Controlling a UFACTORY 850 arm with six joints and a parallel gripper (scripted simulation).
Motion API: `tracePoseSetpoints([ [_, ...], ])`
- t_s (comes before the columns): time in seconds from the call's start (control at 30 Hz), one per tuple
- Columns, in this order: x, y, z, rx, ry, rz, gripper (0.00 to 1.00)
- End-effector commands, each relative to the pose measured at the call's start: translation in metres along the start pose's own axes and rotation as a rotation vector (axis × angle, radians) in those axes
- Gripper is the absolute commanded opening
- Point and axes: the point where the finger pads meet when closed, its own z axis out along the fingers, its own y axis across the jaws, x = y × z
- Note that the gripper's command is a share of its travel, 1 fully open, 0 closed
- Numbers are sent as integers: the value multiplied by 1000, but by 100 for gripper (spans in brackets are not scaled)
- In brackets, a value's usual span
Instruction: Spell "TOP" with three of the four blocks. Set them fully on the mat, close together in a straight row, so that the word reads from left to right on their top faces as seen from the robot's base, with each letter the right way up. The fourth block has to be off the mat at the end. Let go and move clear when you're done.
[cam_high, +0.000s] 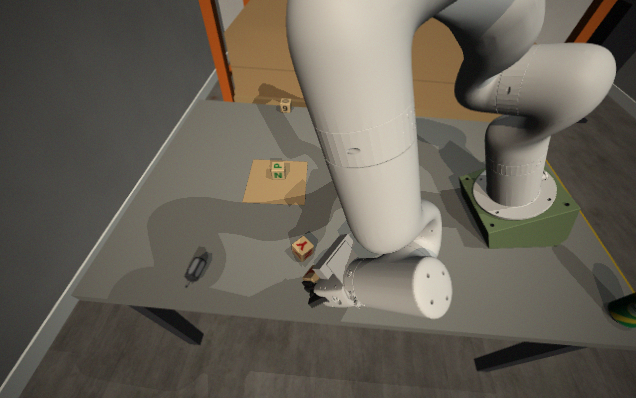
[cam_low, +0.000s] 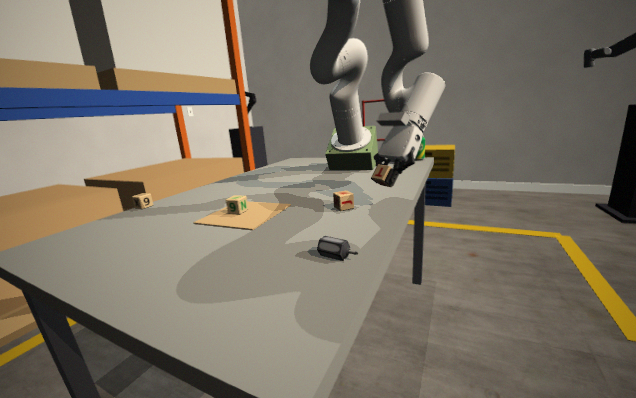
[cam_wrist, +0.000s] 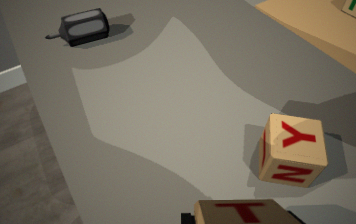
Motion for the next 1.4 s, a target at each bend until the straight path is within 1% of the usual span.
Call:
tracePoseSetpoints([
  [0.0,0,1,2,-3,140,4,44],
  [0.2,0,1,0,2,306,2,44],
  [0.3,0,1,-2,5,347,0,44],
  [0.67,-3,1,2,-1,350,3,44],
  [0.93,-15,1,19,-1,350,3,44],
  [1.0,-15,1,19,-1,350,3,44],
  [1.2,-26,1,34,-1,350,3,44],
  [1.37,-30,1,40,-1,350,3,44],
])
